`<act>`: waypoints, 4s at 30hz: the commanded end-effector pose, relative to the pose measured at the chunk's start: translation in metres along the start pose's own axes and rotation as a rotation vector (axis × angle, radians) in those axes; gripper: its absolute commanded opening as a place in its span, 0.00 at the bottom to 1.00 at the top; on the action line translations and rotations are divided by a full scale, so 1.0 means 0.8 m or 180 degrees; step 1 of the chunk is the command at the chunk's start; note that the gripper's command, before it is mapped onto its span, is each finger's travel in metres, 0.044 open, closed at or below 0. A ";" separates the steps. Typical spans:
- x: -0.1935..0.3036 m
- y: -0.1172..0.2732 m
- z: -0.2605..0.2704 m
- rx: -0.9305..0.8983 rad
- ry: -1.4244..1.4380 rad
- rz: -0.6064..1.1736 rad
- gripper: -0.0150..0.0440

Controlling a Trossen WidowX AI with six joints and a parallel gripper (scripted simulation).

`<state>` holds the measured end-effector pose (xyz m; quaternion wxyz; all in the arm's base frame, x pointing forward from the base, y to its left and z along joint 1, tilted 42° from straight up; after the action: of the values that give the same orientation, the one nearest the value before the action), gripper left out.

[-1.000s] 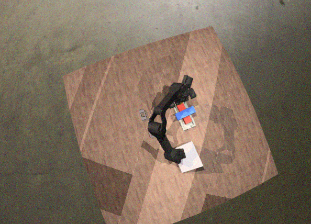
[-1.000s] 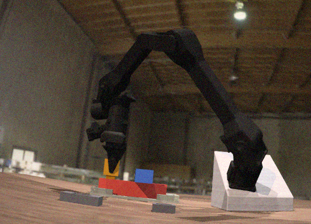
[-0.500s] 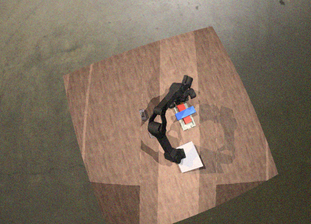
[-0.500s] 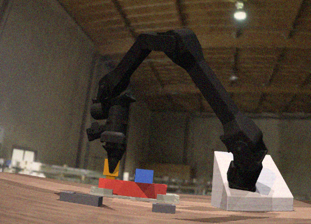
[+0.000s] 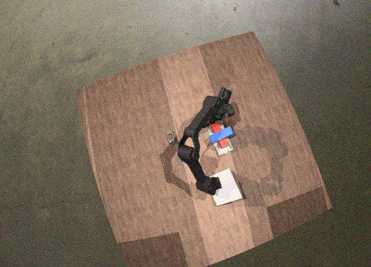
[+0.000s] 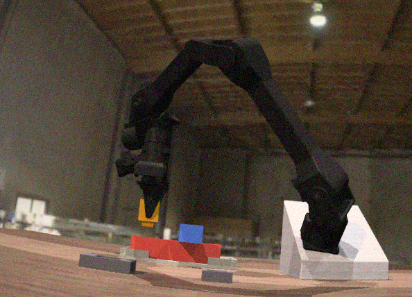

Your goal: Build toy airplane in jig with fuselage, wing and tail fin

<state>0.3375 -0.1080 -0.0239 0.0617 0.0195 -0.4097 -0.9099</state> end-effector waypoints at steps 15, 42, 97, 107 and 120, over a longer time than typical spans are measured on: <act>0.001 0.018 -0.001 0.0024 0.0009 -0.0013 0.36; 0.001 -0.001 0.000 0.0024 0.0009 -0.0013 0.36; -0.001 -0.007 -0.002 0.0034 0.0019 -0.0012 0.69; -0.002 0.084 0.000 0.0028 0.0007 -0.0011 0.69; -0.002 0.084 0.000 0.0028 0.0007 -0.0011 0.69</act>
<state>0.3462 -0.1518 0.0264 0.0574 0.0208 -0.4128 -0.9088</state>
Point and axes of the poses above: the point midway between the two fingers, 35 mm back from their tips, its own y axis back along the fingers, its own z axis across the jaws, x = y × z, the point moved 3 cm from there along y, back along the fingers, and after that the axes turned 3 degrees about -y, right-handed, at the moved point
